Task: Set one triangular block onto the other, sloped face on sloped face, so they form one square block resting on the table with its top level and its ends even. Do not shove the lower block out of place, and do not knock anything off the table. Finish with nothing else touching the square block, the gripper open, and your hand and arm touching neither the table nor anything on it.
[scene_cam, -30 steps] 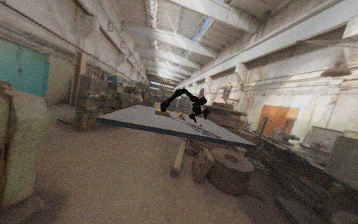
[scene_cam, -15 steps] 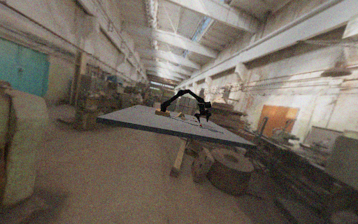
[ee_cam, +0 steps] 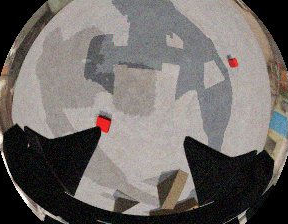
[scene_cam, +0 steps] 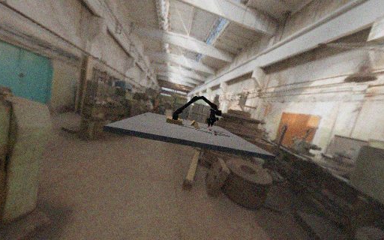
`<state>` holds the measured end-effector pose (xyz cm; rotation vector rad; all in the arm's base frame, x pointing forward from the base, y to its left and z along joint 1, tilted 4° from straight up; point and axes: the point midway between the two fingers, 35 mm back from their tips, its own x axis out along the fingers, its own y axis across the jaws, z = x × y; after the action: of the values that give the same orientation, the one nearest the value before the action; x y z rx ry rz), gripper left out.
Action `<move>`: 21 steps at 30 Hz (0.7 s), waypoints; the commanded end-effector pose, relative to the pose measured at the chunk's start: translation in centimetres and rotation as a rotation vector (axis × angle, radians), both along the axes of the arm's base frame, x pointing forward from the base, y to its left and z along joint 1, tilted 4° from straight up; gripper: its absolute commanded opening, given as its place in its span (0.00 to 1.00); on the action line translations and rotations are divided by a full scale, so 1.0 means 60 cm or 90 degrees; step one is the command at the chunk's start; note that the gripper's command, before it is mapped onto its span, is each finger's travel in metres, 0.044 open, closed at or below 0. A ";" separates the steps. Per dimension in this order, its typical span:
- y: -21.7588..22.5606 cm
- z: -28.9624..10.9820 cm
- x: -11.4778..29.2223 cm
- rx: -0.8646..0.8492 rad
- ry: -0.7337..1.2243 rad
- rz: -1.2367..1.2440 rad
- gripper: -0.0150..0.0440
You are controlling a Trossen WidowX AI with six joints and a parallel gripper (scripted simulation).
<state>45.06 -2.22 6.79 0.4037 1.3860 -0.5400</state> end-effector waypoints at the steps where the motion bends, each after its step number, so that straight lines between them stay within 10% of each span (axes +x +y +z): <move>1: 0.107 0.007 -0.053 0.003 0.078 0.164 1.00; 12: 0.325 0.032 -0.252 0.023 0.309 0.598 1.00; 21: 0.341 0.035 -0.276 0.024 0.336 0.645 1.00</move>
<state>28.78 18.35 8.53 -0.4525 1.8757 0.2304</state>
